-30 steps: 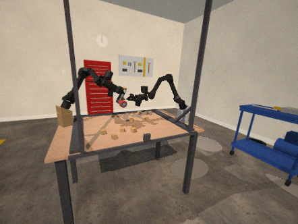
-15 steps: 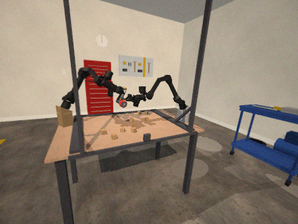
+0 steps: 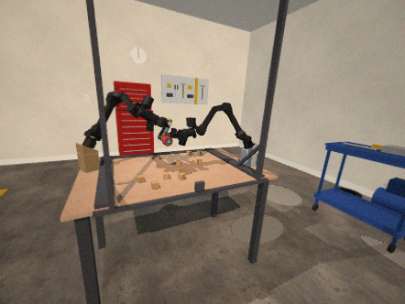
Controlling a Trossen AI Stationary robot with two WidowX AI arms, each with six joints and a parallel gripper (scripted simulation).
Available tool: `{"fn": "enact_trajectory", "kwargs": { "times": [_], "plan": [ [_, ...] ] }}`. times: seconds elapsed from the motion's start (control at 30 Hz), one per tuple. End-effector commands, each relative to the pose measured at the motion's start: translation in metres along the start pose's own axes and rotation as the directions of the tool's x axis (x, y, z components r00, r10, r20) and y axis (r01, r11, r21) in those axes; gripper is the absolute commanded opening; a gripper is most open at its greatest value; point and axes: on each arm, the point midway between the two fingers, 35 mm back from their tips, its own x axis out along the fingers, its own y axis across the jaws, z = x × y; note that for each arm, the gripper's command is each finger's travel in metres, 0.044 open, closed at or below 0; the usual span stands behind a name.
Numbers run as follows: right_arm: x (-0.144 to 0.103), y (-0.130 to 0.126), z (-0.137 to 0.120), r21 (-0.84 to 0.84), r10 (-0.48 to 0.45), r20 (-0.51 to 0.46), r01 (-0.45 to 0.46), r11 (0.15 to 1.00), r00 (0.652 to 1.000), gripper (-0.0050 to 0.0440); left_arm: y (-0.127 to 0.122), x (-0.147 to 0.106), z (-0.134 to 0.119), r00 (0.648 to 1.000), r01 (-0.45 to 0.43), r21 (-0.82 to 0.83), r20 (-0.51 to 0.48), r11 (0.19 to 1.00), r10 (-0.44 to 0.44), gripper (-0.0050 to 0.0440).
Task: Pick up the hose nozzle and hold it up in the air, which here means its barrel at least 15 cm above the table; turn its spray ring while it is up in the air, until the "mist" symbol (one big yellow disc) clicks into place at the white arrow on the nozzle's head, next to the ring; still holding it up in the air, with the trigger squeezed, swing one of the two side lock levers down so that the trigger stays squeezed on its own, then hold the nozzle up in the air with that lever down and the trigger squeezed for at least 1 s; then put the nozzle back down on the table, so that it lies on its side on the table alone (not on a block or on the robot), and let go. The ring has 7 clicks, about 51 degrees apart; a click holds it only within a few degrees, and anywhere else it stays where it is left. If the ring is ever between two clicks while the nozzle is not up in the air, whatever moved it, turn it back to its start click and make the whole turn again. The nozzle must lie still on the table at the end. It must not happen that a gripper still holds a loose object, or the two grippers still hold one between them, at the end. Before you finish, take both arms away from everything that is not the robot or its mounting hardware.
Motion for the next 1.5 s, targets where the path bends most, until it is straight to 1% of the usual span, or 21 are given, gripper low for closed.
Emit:
{"fn": "enact_trajectory", "kwargs": {
  "times": [0.0,0.33,0.8,1.47],
  "plan": [
    [0.002,0.002,-0.017,-0.015,0.005,-0.033,-0.006,1.0,0.999,0.0172,-0.001,-0.004,-0.011,1.0,-0.01,-0.039,-0.016,0.999,0.01,0.0165],
    [0.001,0.002,-0.019,-0.016,0.006,-0.034,-0.006,1.0,0.999,0.0172,-0.001,-0.004,-0.011,1.0,-0.01,-0.039,-0.016,0.999,0.01,0.0165],
    [-0.006,0.003,-0.029,-0.015,0.003,-0.043,-0.003,1.0,0.999,0.0172,-0.001,-0.004,-0.011,1.0,-0.01,-0.039,-0.016,0.999,0.01,0.0165],
    [-0.003,-0.001,-0.03,-0.006,0.012,-0.056,-0.012,1.0,0.998,0.0172,-0.001,-0.004,-0.011,1.0,-0.01,-0.039,-0.016,0.999,0.009,0.0165]
  ]
}}
